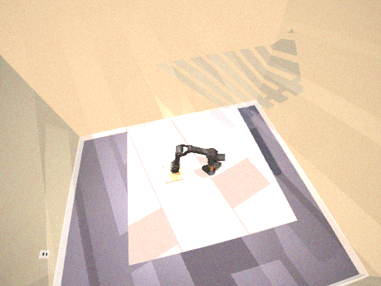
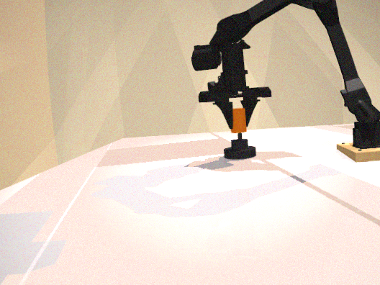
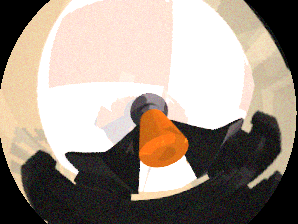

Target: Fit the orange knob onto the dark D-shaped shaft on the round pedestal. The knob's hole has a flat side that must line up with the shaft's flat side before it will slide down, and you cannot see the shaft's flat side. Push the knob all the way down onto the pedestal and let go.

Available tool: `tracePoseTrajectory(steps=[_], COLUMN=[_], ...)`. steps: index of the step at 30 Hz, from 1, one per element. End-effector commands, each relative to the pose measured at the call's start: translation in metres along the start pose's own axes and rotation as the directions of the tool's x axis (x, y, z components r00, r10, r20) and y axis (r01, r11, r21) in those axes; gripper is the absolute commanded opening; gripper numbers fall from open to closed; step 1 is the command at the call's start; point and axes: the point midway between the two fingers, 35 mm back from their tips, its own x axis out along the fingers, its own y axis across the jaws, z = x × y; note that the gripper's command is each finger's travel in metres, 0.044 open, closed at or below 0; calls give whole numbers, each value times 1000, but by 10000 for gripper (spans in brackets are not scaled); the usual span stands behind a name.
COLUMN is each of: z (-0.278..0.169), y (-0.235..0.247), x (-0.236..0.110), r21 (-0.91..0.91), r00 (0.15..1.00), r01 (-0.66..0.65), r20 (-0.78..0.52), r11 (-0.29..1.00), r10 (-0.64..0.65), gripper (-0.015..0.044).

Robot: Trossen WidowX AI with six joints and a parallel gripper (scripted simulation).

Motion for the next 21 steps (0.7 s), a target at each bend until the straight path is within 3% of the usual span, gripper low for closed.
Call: tracePoseTrajectory(steps=[1,21], z=[2,0], y=[1,-1], x=[1,4], r21=[7,-16], r00=[1000,1000], r01=[-1,-1], r20=[4,4], r11=[1000,1000], r10=[1,1], gripper=[0,0])
